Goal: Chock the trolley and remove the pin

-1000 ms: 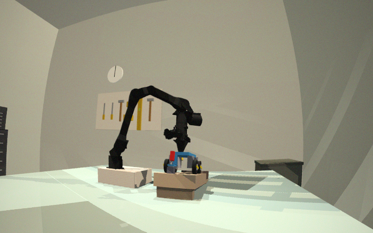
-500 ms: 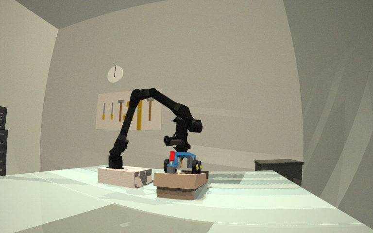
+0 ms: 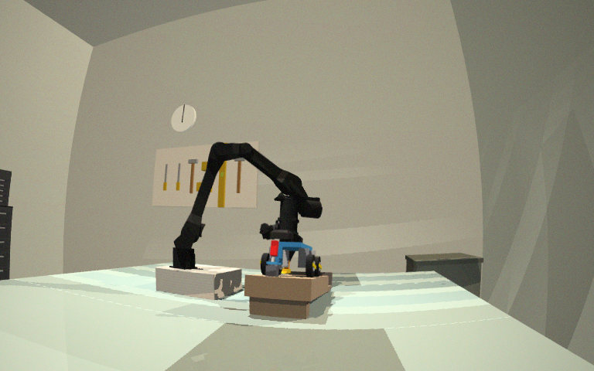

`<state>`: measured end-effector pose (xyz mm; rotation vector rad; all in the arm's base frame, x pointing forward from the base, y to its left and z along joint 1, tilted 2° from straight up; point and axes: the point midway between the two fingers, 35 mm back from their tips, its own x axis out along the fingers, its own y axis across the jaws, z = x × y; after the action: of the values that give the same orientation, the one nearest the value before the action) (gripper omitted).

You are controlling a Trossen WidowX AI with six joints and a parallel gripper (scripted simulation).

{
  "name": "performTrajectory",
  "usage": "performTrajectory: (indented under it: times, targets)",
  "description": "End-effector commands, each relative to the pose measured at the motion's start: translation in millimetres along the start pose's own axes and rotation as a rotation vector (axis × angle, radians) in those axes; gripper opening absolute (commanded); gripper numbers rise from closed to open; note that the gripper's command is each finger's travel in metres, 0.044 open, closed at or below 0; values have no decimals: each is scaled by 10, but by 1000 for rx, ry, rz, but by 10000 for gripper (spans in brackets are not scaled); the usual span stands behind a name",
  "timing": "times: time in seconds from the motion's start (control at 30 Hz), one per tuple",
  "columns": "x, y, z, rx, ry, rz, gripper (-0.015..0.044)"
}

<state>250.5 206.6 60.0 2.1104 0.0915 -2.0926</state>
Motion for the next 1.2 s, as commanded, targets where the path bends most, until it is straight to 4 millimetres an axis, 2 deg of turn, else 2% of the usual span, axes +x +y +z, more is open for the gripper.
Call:
performTrajectory:
  times: [0.0,1.07,1.17]
  targets:
    - [2,43,0,-3,2,5,0]
    - [-37,335,-28,-3,2,8,0]
    - [-40,288,-31,-1,3,0,0]
